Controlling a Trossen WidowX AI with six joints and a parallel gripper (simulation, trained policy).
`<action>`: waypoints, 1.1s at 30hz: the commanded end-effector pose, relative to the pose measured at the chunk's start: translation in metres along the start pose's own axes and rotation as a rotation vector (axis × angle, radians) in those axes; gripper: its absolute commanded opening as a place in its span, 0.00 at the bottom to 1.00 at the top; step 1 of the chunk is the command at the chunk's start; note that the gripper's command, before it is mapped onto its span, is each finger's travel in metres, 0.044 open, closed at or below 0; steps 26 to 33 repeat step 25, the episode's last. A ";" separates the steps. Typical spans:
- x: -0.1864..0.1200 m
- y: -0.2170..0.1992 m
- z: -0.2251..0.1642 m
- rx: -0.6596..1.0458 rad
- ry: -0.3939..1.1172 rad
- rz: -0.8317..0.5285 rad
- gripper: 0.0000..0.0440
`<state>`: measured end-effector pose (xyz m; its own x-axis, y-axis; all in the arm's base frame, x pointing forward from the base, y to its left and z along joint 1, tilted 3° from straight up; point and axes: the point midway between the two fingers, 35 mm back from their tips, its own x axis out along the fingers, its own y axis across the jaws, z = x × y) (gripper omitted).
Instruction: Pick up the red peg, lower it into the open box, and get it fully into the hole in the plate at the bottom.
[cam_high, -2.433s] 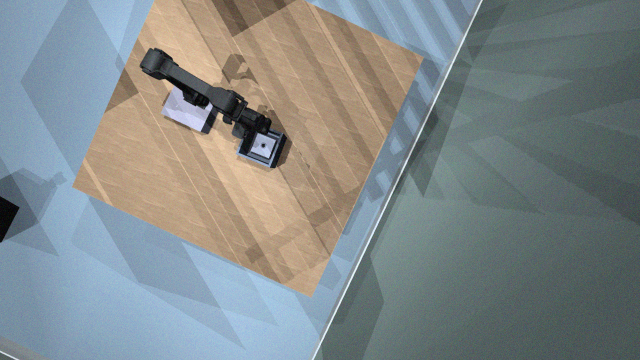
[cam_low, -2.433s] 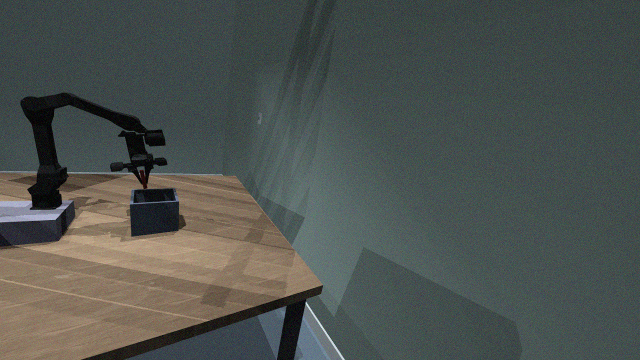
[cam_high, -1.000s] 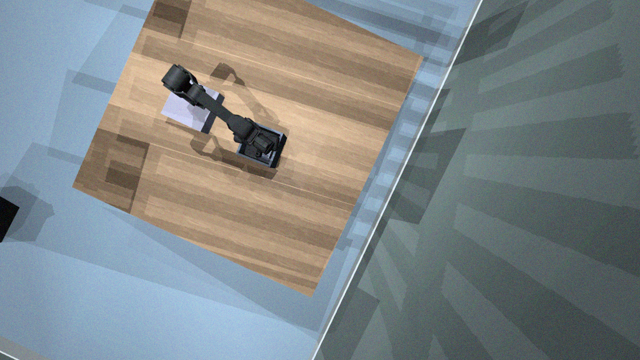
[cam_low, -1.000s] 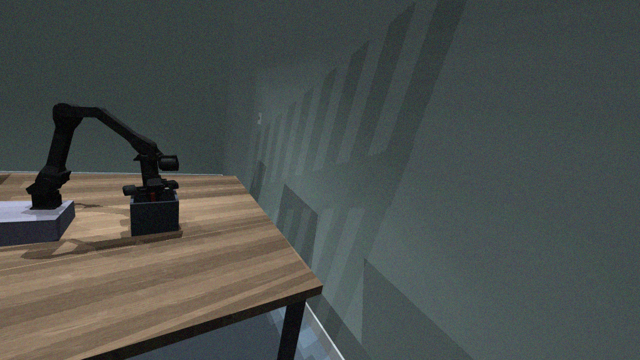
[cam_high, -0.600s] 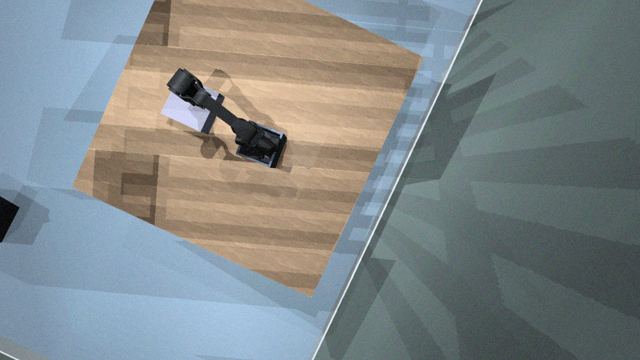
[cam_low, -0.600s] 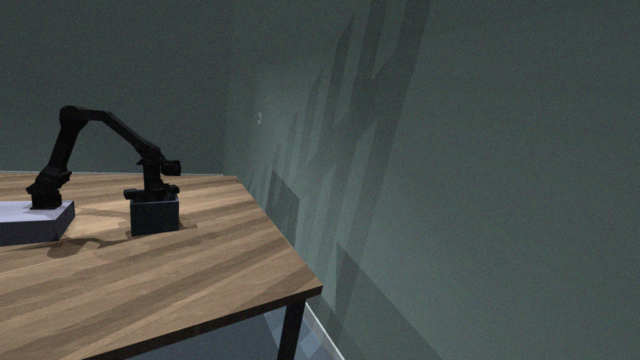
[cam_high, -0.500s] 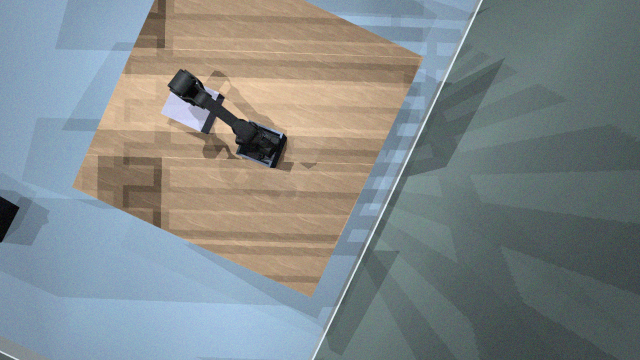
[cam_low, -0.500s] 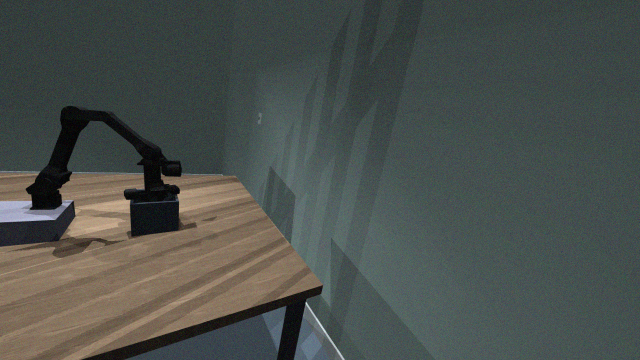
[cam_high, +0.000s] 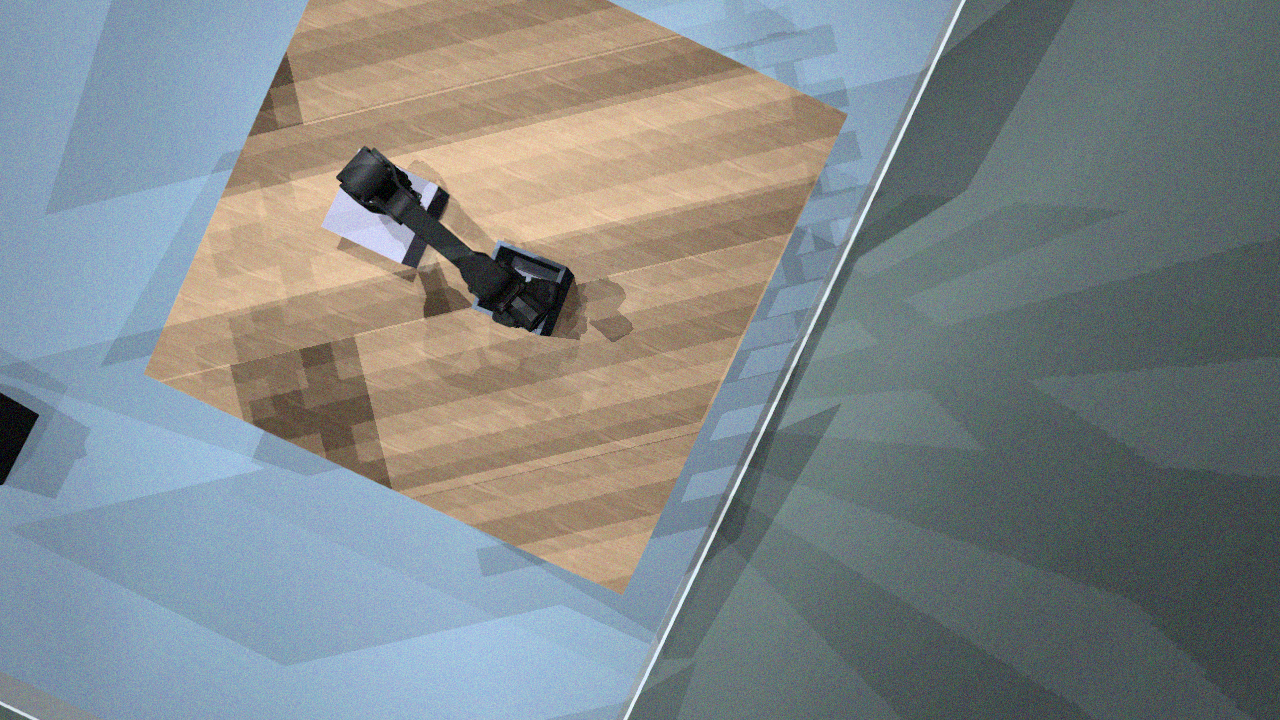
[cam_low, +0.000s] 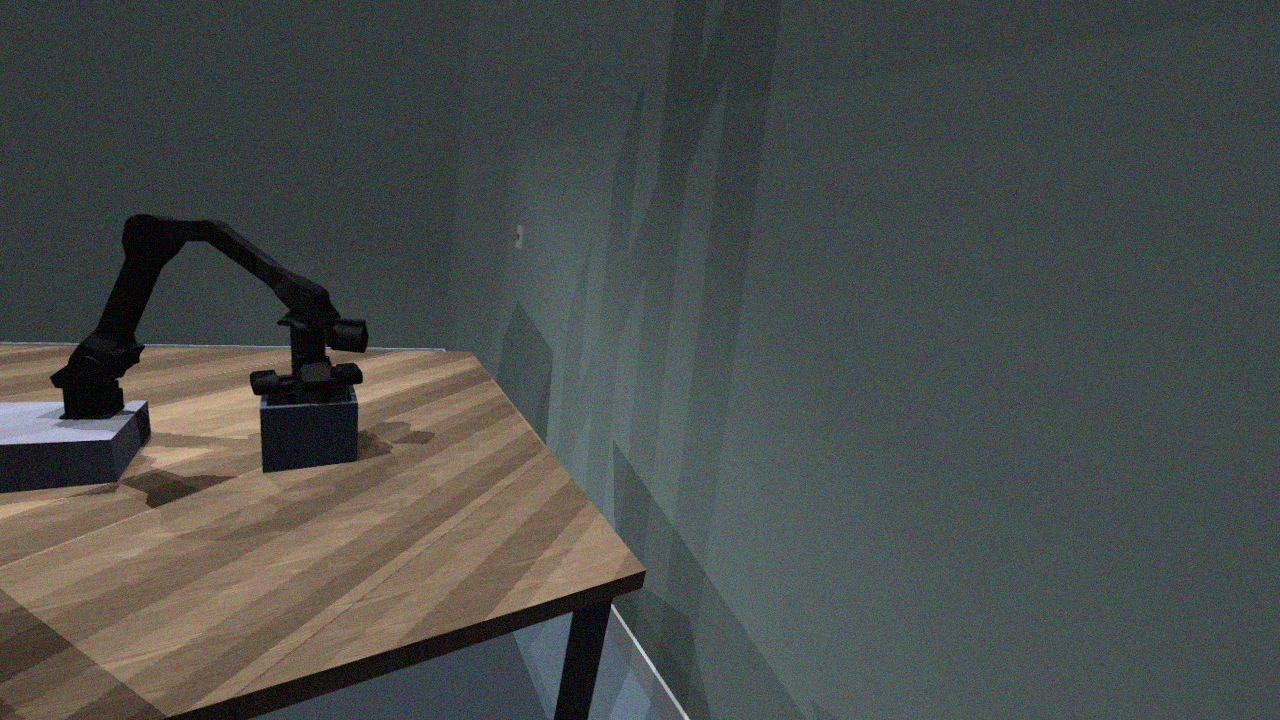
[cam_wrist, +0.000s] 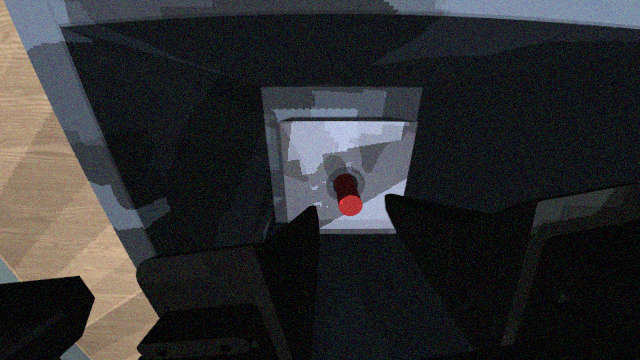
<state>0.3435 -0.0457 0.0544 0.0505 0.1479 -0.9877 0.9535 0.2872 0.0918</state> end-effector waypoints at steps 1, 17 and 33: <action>-0.007 0.003 0.003 0.005 0.034 0.012 0.51; -0.036 0.013 0.016 0.039 0.093 0.093 0.61; -0.051 0.020 0.026 0.040 0.094 0.146 0.47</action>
